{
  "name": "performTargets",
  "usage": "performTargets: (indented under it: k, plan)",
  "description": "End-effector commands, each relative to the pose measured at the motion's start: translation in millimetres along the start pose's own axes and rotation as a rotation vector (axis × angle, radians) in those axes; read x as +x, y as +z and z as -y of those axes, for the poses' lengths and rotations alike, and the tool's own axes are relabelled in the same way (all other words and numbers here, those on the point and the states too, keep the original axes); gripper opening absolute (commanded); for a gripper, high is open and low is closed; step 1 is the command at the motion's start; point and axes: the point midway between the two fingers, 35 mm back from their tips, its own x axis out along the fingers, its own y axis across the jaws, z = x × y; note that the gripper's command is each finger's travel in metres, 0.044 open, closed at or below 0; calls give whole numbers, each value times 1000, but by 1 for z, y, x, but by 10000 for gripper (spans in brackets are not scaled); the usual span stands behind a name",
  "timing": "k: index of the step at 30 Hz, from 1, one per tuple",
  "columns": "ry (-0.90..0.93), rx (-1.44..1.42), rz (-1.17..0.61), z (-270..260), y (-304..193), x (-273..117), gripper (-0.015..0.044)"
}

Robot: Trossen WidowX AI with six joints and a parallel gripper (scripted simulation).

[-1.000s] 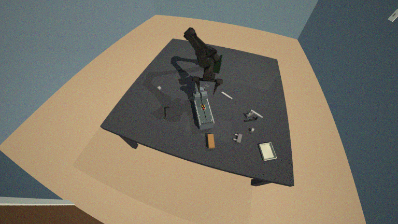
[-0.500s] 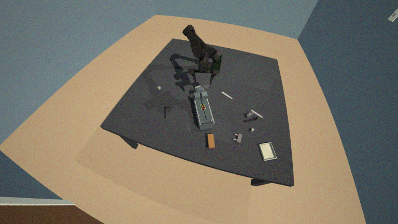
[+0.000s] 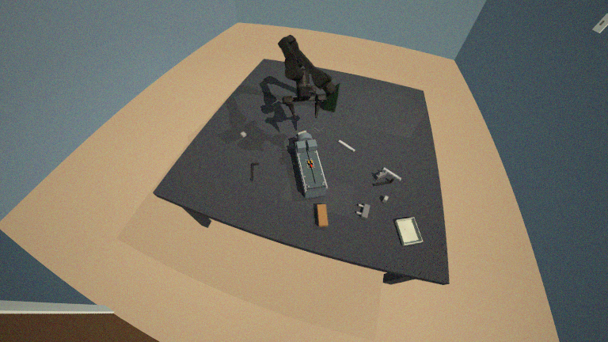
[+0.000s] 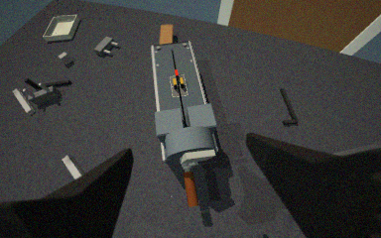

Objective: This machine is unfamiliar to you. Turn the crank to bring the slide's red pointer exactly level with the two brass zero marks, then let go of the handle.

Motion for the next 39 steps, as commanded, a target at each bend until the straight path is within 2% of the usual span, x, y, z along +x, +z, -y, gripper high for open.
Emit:
performTargets:
  k: [1,5,23,39]
  plan:
    - [26,-33,11,-2,-13,-8,440]
    - [28,-35,11,-2,-15,-6,440]
    - [25,-36,11,-1,-78,58,440]
    - [24,-36,9,0,-95,76,440]
